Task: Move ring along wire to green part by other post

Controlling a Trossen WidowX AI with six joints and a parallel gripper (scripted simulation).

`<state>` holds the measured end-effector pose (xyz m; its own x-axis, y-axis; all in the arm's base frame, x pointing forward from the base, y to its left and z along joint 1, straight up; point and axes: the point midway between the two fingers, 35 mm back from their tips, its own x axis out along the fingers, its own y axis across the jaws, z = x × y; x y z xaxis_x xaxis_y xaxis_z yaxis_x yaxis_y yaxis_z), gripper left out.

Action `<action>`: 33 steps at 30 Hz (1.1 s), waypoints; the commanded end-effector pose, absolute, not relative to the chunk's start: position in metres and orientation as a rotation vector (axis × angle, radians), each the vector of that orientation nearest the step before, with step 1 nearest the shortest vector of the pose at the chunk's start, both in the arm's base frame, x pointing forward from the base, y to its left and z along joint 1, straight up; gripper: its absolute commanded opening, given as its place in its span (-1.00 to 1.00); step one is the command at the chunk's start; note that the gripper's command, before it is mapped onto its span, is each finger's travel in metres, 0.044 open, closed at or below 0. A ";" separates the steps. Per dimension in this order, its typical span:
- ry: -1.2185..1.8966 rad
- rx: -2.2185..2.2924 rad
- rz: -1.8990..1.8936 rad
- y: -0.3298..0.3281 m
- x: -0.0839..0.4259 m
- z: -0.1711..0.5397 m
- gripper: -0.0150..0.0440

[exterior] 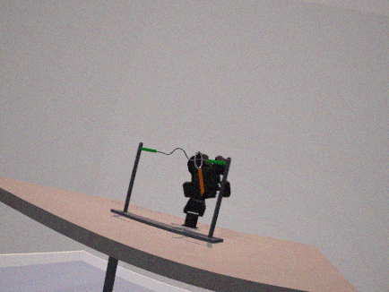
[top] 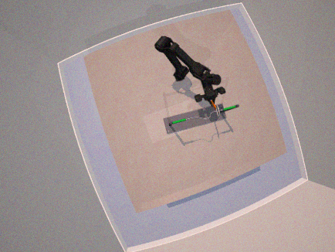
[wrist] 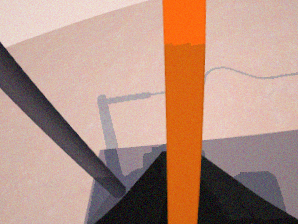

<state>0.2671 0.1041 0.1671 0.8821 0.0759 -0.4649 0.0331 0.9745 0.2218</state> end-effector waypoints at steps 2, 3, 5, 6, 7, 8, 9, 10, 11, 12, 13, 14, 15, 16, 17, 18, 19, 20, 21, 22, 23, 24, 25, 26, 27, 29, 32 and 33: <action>0.487 0.174 0.023 0.103 0.268 0.170 -1.00; 0.488 0.164 0.024 0.103 0.268 0.169 -1.00; 0.489 0.145 0.026 0.102 0.268 0.169 -1.00; 0.490 0.137 0.027 0.102 0.268 0.169 -1.00; 0.490 0.130 0.028 0.102 0.268 0.169 -1.00; 0.491 0.122 0.029 0.102 0.268 0.169 -1.00; 0.491 0.118 0.030 0.102 0.268 0.169 -1.00; 0.492 0.110 0.031 0.102 0.268 0.169 -1.00; 0.492 0.104 0.032 0.102 0.268 0.169 -1.00; 0.492 0.099 0.033 0.103 0.268 0.169 -1.00; 0.493 0.094 0.033 0.103 0.268 0.169 -1.00; 0.493 0.089 0.034 0.103 0.268 0.169 -1.00; 0.493 0.086 0.035 0.104 0.268 0.169 -1.00; 0.493 0.083 0.035 0.104 0.268 0.169 -1.00; 0.493 0.080 0.036 0.105 0.268 0.169 -1.00; 0.493 0.077 0.036 0.106 0.268 0.169 -1.00; 0.493 0.075 0.037 0.106 0.268 0.169 -1.00; 0.493 0.074 0.037 0.107 0.268 0.169 -1.00; 0.493 0.072 0.037 0.108 0.268 0.169 -1.00; 0.493 0.071 0.038 0.109 0.268 0.169 -1.00; 0.493 0.070 0.038 0.110 0.268 0.169 -1.00; 0.493 0.069 0.038 0.110 0.268 0.169 -1.00; 0.493 0.068 0.038 0.111 0.268 0.169 -1.00; 0.493 0.068 0.038 0.112 0.268 0.169 -1.00; 0.493 0.067 0.039 0.113 0.269 0.169 -1.00; 0.492 0.066 0.039 0.115 0.269 0.169 -1.00; 0.492 0.066 0.039 0.118 0.269 0.169 -1.00; 0.492 0.066 0.039 0.119 0.269 0.169 -1.00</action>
